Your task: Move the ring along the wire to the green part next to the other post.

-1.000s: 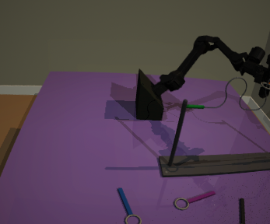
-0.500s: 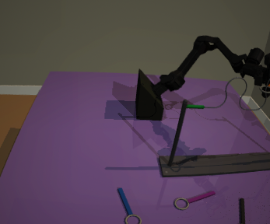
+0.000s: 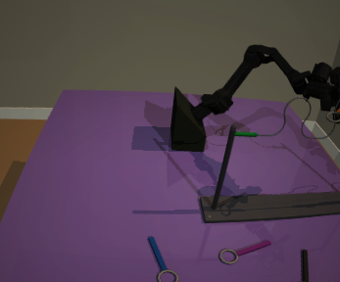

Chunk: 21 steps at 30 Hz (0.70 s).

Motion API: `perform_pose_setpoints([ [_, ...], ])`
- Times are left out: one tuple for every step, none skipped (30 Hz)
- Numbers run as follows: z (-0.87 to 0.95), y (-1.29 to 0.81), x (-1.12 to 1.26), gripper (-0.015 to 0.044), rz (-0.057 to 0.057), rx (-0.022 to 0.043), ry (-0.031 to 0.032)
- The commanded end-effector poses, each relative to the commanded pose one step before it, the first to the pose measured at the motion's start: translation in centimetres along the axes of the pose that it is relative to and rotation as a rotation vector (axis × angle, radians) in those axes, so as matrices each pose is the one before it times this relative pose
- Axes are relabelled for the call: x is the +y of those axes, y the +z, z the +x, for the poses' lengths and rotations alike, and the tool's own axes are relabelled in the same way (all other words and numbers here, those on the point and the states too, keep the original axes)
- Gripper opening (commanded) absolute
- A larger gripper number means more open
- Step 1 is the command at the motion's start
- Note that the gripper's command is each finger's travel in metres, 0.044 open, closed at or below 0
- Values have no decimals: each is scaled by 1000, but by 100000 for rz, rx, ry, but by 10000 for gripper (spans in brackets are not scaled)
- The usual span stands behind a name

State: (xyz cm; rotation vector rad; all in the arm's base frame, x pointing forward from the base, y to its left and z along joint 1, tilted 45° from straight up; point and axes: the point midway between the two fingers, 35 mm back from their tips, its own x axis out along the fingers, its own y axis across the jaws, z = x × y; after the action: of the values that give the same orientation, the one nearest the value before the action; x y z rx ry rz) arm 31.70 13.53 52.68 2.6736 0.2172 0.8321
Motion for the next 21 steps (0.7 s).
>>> perform_pose_setpoints([
  [24,89,8,-150,2912,-422,2195],
  [-1,-6,-31,-150,547,-21,318],
  [-1,-10,-63,-150,301,-4,181],
  [-1,-10,-71,-150,201,2,125],
  [-1,-10,-75,-150,169,4,108],
  [-1,-10,-76,-150,159,4,103],
  [-1,-11,-81,-150,127,7,86],
  [-2,-14,-113,-150,-177,26,-84],
  [-2,-15,-131,-150,-291,34,-147],
  [-2,-16,-136,-150,-332,37,-168],
  [-2,-16,-137,-150,-343,37,-174],
  [-2,-16,-140,-150,-379,39,-194],
  [-7,-12,-172,-150,-675,59,-360],
  [-8,-12,-197,-150,-833,69,-446],
  [-8,-13,-202,-150,-873,72,-468],
  [-8,-13,-201,-150,-875,72,-469],
  [-8,-13,-204,-150,-909,74,-487],
  [-14,-6,-236,-150,-1187,93,-643],
  [-16,-5,-257,-150,-1329,101,-722],
  [-16,-5,-259,-150,-1354,103,-736],
  [-15,-6,-258,-150,-1350,103,-734],
])
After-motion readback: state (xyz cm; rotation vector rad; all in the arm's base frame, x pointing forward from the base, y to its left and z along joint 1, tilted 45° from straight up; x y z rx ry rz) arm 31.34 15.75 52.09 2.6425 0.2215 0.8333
